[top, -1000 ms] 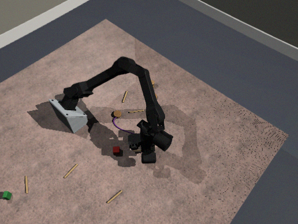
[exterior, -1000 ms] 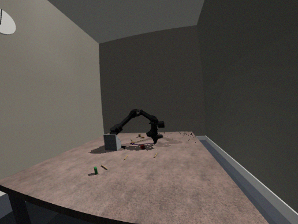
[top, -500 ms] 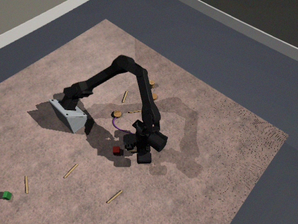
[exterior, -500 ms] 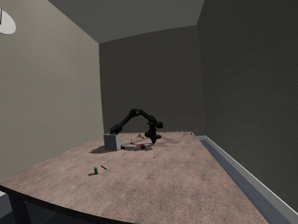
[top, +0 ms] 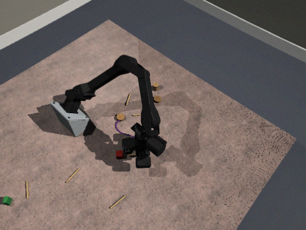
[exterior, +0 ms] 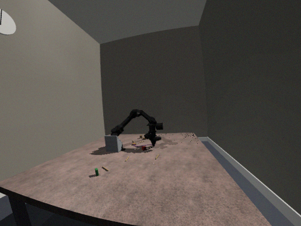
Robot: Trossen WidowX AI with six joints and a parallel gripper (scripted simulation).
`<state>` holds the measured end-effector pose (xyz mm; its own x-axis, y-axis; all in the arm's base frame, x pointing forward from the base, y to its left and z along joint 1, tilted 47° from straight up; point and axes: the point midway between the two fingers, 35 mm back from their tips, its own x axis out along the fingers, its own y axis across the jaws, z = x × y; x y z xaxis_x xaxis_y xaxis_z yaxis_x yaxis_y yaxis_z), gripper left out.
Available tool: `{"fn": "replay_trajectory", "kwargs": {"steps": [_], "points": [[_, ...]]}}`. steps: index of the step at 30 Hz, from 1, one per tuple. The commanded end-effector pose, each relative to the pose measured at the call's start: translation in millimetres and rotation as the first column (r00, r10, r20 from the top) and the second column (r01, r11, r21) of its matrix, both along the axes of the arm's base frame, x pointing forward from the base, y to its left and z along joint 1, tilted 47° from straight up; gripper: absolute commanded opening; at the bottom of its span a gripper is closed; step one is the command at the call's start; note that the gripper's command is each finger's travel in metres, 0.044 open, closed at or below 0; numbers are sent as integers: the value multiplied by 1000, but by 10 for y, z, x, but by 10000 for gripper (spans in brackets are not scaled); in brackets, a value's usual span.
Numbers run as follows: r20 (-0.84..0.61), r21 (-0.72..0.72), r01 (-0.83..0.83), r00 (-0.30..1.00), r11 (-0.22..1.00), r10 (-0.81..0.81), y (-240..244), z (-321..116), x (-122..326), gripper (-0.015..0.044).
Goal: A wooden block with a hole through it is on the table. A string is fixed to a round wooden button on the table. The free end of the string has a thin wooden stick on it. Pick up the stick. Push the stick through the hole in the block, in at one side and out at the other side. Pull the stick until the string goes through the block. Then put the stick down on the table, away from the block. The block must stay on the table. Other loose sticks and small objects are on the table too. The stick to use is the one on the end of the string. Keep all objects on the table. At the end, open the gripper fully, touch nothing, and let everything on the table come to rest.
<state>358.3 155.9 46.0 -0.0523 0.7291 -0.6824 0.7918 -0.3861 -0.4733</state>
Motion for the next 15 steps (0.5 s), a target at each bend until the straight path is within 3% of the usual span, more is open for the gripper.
{"fn": "replay_trajectory", "kwargs": {"steps": [1, 15], "points": [[4, 6, 1, 1000, 1000, -1, -30, -10, -26, 0], [4, 8, 2, 1000, 1000, -2, -122, -104, -152, 0]]}}
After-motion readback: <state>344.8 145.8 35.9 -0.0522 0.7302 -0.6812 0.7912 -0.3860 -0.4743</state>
